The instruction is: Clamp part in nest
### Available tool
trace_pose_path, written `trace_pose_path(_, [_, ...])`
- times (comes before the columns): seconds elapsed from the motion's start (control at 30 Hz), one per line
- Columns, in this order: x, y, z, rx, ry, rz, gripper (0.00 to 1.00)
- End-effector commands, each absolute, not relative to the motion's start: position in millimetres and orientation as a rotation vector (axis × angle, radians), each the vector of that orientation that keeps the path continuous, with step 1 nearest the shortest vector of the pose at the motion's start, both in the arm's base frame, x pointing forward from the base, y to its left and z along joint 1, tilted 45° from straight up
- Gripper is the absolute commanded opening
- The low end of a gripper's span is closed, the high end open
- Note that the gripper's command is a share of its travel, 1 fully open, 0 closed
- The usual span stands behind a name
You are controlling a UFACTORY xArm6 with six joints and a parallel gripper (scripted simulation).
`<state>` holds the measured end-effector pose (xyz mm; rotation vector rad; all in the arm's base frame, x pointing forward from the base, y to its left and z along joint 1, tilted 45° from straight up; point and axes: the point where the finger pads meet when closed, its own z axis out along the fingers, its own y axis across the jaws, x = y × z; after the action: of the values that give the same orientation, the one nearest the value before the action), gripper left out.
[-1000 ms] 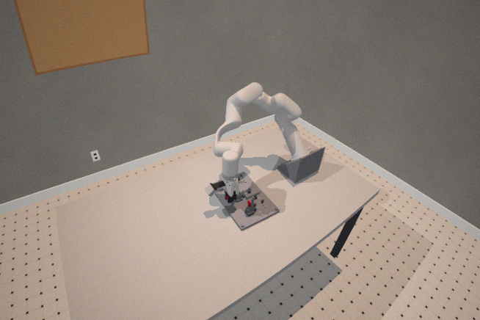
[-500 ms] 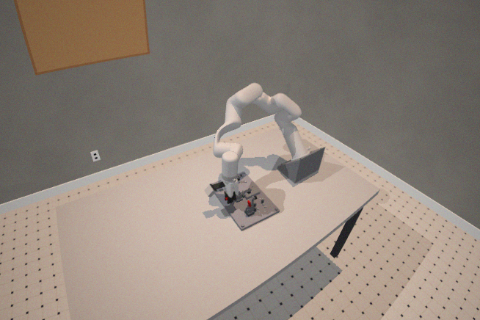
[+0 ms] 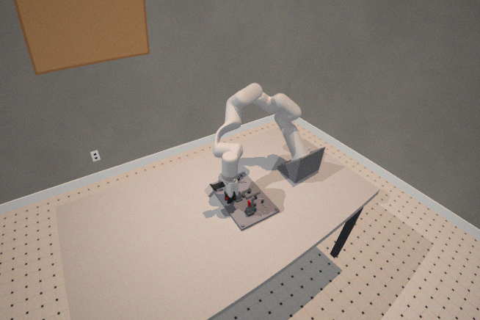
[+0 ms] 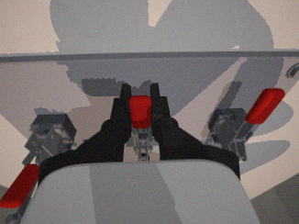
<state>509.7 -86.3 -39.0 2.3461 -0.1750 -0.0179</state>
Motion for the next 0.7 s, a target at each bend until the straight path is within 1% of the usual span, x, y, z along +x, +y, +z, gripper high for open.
trace_pose_path(0.0, [510.4,-85.4,-38.4,2.347,-0.174,-0.015,0.00])
trace_pose_path(0.67, [511.4,-88.0,-40.8,2.347,-0.174,-0.015,0.00])
